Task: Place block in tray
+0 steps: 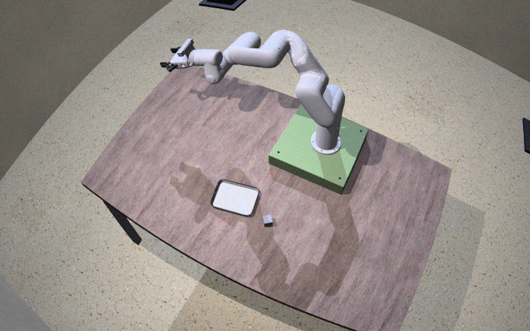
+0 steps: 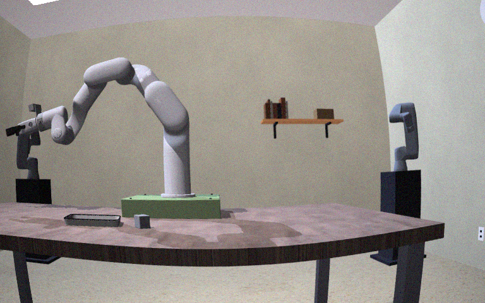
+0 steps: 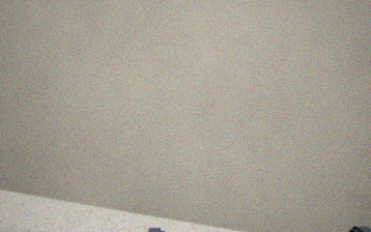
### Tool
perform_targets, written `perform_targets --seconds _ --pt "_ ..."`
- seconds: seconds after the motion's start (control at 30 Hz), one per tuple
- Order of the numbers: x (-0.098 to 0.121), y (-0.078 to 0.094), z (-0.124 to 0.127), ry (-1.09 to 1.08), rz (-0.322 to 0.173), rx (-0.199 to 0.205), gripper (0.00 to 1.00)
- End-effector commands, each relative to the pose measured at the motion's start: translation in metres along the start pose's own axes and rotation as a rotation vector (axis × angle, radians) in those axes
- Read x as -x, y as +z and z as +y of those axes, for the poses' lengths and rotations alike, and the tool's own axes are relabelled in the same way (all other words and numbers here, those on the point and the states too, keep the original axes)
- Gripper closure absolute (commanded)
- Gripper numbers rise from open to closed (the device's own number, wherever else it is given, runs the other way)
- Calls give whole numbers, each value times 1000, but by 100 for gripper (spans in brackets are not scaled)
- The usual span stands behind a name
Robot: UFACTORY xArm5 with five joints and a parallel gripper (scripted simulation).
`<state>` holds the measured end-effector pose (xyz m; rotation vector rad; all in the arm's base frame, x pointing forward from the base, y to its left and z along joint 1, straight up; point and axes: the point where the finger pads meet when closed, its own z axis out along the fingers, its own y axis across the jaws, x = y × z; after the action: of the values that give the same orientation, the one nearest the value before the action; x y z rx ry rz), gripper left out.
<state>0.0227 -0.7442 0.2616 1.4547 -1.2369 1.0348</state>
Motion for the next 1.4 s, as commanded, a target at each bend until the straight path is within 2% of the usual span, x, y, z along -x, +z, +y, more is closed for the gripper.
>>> perform_targets --seconds 0.0,0.53,0.57,0.63,0.7,0.73,0.77,0.83,0.87,0.9,0.93,1.0,1.03,1.1,1.13,1.17,1.3,1.33,1.37 --pt "-3 0 0 0 5 1 0" --pt "-3 0 0 0 5 1 0" --pt "-3 0 0 0 5 0 44" --pt "-2 -1 -8 -8 -4 -11 44" --pt "3 -2 -33 -33 -32 -48 44" --pt "7 -5 -55 -54 -56 -79 44" --pt "12 -8 -76 -83 -85 -120 44" --pt "17 -15 -92 -167 -160 -228 44" --pt "19 -16 -104 -167 -160 -228 44" --pt "23 -21 -115 -206 -188 -274 44" --pt "26 -24 -127 -222 -203 -296 44" --pt "31 -30 -150 -222 -203 -296 44" --pt "35 -36 -160 -287 -249 -372 44" --pt "35 -36 -160 -287 -249 -372 44" --pt "44 -47 -194 -287 -249 -372 44" --pt "48 -54 -201 -361 -295 -454 44" --pt "60 -69 -241 -361 -295 -454 44" --pt "65 -79 -250 -445 -341 -541 44" --pt "68 -84 -261 -445 -341 -541 44"
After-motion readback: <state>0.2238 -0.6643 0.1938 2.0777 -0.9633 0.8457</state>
